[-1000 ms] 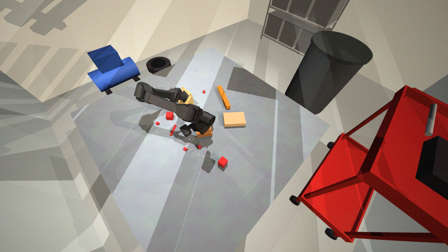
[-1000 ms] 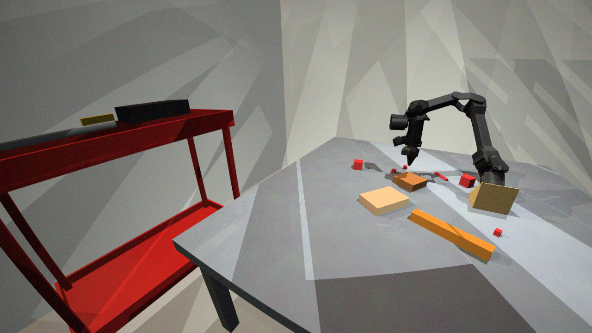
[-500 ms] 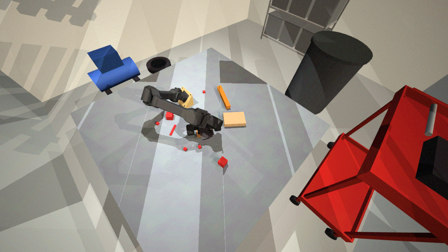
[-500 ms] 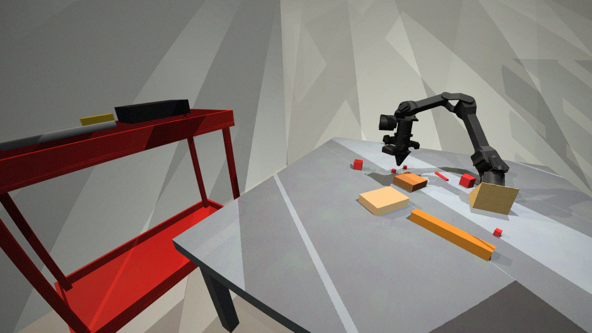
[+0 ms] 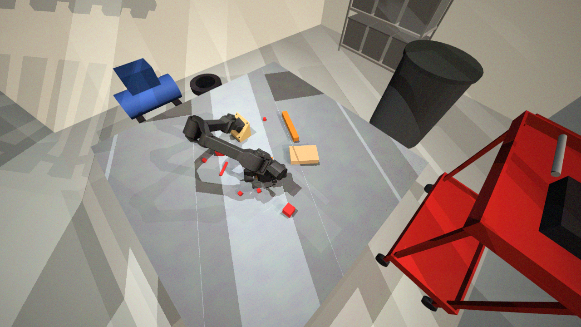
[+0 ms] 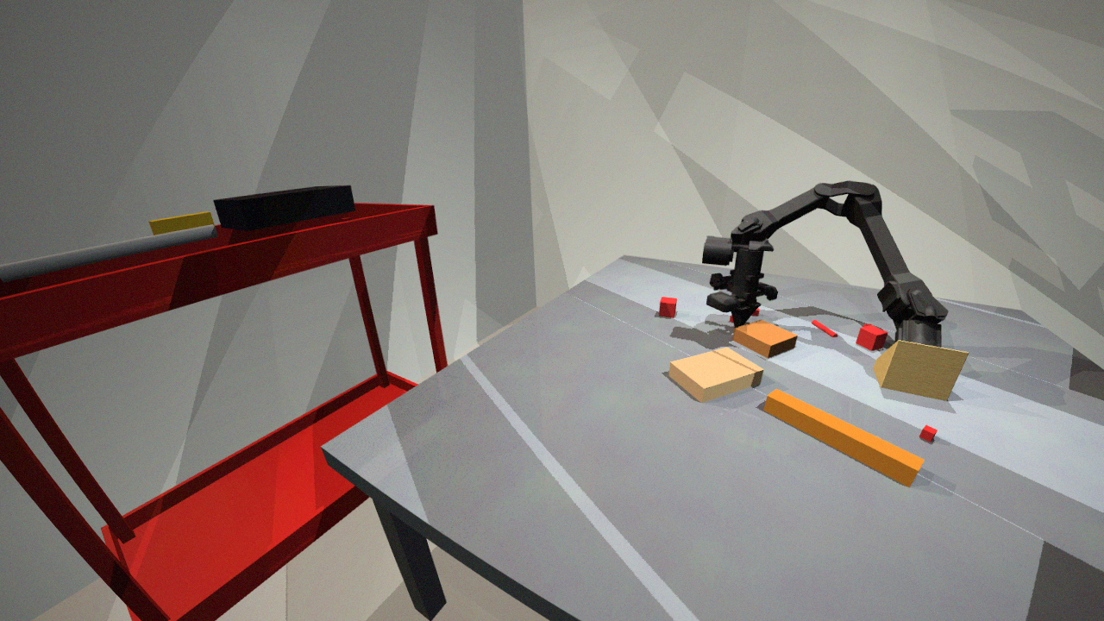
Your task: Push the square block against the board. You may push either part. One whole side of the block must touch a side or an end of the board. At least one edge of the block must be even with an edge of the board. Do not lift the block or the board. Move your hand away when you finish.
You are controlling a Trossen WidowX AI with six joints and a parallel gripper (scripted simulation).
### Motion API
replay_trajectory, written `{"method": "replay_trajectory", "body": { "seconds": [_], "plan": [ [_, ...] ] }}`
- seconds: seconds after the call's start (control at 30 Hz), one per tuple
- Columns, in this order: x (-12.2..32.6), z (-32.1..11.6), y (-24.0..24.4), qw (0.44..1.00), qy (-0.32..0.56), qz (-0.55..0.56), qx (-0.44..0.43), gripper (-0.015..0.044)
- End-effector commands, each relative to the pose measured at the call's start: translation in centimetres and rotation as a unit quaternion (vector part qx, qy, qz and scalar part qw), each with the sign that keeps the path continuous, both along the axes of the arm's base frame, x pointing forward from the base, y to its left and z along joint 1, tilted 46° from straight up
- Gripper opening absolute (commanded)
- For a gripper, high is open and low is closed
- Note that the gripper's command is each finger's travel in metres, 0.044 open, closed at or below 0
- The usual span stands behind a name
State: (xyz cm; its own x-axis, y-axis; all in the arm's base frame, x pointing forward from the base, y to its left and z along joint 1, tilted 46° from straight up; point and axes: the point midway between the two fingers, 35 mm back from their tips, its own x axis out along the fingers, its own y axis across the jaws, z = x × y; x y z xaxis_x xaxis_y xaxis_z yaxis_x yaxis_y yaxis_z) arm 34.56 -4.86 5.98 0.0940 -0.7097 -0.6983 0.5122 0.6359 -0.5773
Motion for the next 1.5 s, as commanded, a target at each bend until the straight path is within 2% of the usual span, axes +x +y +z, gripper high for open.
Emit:
{"method": "replay_trajectory", "body": {
  "seconds": [0.0, 1.47],
  "plan": [
    [-0.1, -0.1, 0.1, 1.000, 0.001, 0.004, -0.002, 0.0000],
    [-2.5, -1.5, 1.3, 1.000, 0.002, 0.004, -0.001, 0.0000]
  ]
}}
